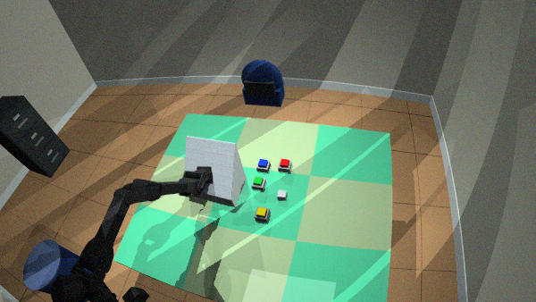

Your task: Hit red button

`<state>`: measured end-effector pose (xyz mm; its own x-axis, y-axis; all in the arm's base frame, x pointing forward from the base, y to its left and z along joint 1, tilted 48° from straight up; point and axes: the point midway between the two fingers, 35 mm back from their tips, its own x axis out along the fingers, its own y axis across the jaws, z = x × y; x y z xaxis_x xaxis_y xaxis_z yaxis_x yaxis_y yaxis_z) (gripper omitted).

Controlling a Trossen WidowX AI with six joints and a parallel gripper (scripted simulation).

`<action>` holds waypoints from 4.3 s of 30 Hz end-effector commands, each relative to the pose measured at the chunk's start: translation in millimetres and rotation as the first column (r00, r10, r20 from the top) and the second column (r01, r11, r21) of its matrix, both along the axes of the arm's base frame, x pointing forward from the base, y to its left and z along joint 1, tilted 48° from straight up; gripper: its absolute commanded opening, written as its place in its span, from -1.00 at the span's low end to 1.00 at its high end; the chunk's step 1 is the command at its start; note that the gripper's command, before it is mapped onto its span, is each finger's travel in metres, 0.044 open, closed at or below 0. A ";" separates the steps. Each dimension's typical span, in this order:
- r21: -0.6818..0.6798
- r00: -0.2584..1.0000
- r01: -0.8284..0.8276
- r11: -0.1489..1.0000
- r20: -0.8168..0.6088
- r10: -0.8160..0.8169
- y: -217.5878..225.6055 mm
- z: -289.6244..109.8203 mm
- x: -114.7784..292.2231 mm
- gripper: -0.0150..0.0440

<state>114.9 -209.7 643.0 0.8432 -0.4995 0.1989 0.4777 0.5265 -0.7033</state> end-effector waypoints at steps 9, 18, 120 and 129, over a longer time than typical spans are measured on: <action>0.694 0.986 -0.159 0.702 0.150 0.075 -124.0 -134.2 125.0 0.86; 0.939 0.996 -0.050 0.342 0.024 0.080 -117.2 -260.6 240.0 0.86; -0.051 0.188 0.792 0.608 -0.927 -0.324 242.6 -813.7 167.8 -0.42; -0.051 0.188 0.792 0.608 -0.927 -0.324 242.6 -813.7 167.8 -0.42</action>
<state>285.4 35.2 -168.8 -0.1156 -0.7164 -0.6881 0.1086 0.6795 -0.7256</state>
